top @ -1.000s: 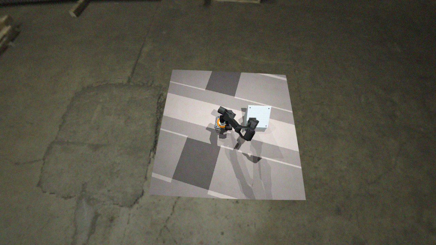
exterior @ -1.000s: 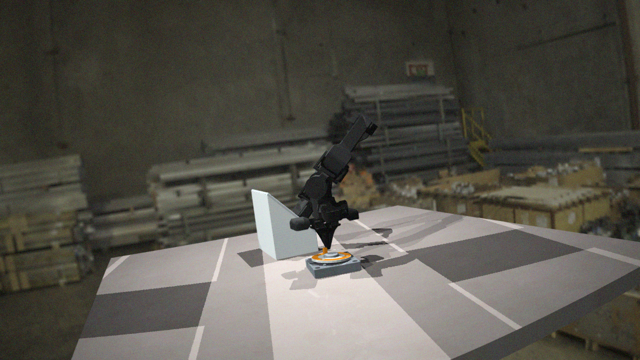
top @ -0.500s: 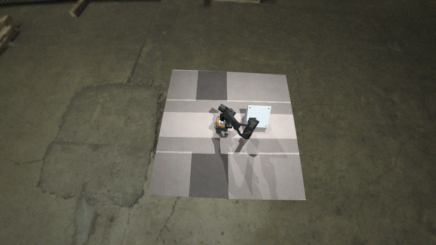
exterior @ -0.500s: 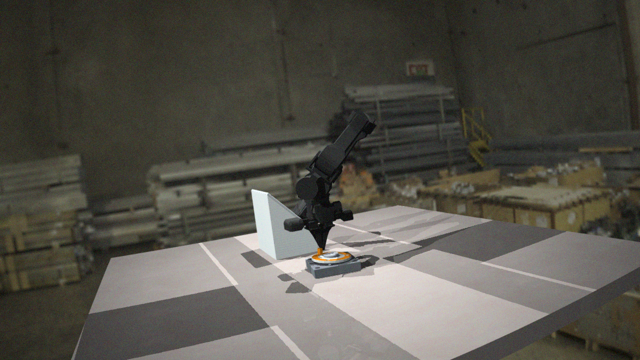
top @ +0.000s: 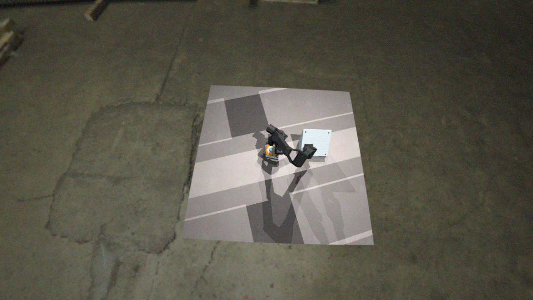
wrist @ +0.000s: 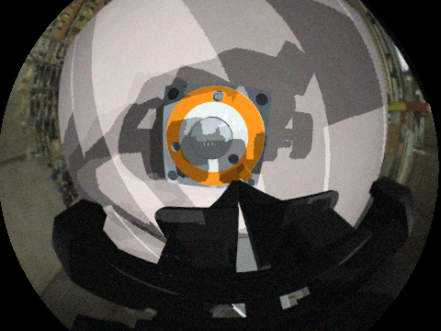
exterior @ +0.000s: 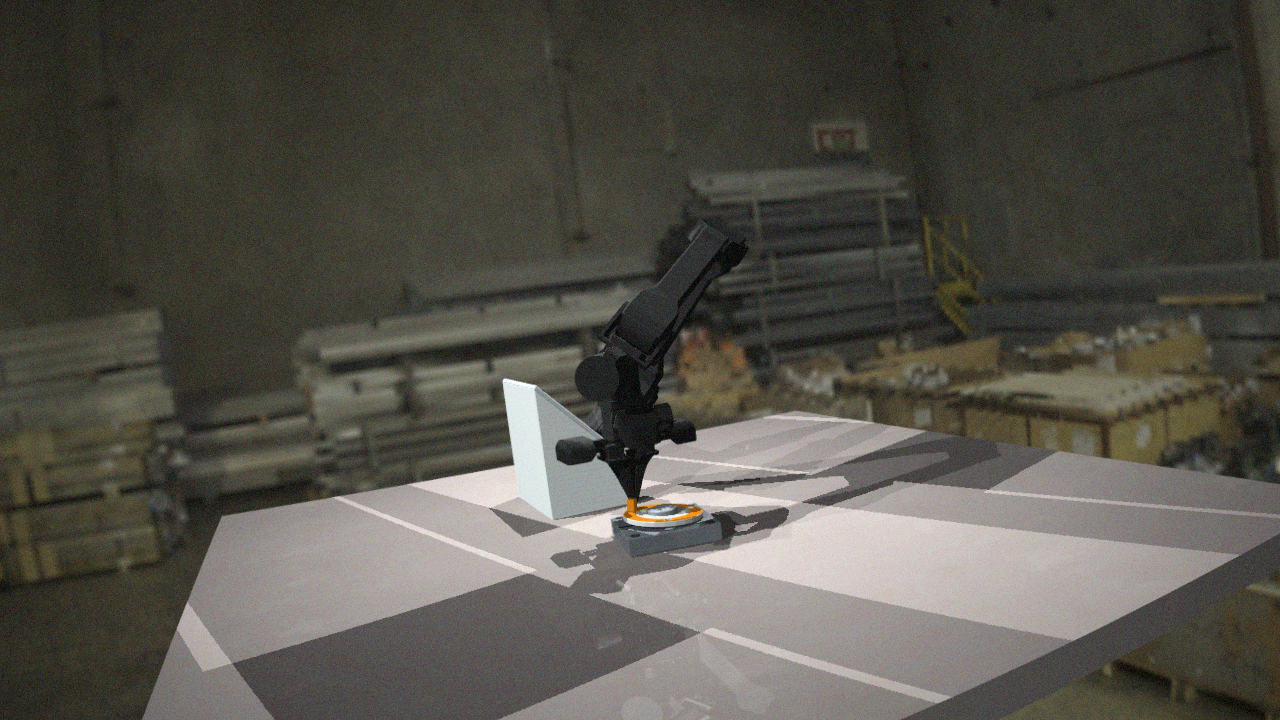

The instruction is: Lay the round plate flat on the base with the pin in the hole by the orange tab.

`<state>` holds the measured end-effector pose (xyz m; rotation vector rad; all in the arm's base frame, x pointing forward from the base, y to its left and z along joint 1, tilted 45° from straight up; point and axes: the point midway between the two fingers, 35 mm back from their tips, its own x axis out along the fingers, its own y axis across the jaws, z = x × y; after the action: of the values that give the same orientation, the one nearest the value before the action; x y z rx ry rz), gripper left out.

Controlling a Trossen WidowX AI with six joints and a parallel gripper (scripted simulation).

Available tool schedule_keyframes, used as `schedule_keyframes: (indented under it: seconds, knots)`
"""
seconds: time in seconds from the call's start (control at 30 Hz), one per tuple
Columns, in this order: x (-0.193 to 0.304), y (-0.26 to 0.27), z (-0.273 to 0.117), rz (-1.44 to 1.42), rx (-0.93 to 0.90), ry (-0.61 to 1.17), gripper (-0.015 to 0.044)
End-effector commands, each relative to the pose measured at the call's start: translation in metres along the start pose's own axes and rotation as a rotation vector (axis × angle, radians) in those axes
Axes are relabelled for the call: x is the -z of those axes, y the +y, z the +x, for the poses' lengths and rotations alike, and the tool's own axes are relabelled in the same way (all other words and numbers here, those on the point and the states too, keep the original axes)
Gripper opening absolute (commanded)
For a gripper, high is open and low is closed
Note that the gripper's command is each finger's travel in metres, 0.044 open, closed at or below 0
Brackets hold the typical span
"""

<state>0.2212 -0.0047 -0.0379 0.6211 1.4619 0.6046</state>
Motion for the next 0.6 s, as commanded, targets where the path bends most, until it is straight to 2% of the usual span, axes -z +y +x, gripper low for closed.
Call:
schedule_keyframes:
  seconds: [0.0, 0.57]
  knots:
    - [-0.002, -0.007, 0.0, -0.001, 0.002, 0.003, 0.0]
    - [-0.017, -0.021, -0.001, -0.001, 0.003, 0.002, 0.0]
